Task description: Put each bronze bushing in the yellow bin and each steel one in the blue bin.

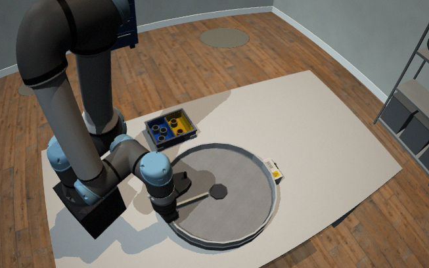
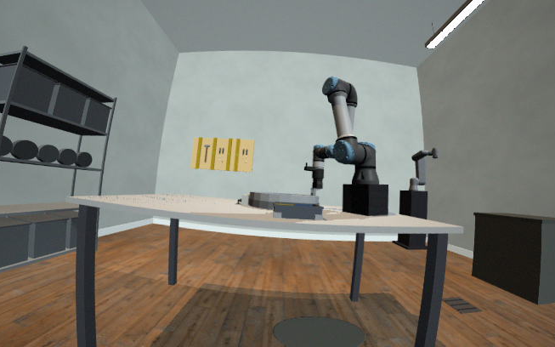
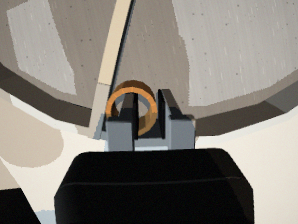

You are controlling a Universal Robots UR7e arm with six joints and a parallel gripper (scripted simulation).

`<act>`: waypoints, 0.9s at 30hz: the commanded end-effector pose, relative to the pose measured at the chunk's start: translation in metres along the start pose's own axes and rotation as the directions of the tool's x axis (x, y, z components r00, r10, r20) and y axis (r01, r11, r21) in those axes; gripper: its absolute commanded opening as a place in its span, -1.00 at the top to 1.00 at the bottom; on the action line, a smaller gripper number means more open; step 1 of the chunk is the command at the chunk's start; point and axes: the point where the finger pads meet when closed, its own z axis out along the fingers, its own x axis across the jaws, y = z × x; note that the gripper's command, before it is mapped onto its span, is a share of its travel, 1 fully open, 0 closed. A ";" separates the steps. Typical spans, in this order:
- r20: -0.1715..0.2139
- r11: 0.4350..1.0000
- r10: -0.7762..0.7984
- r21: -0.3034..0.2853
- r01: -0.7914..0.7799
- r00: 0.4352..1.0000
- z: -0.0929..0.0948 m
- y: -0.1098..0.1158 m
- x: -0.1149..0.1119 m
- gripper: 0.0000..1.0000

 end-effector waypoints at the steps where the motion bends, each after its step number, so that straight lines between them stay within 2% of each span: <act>1: -0.002 1.000 0.000 0.001 0.000 1.000 0.004 0.000 0.000 0.21; 9: -0.002 1.000 0.000 0.001 0.000 1.000 0.004 0.000 0.000 0.21; 10: -0.001 1.000 0.000 0.000 0.000 1.000 0.004 0.000 0.000 1.00; 27: -0.002 1.000 0.000 0.001 0.000 1.000 0.003 0.000 0.001 1.00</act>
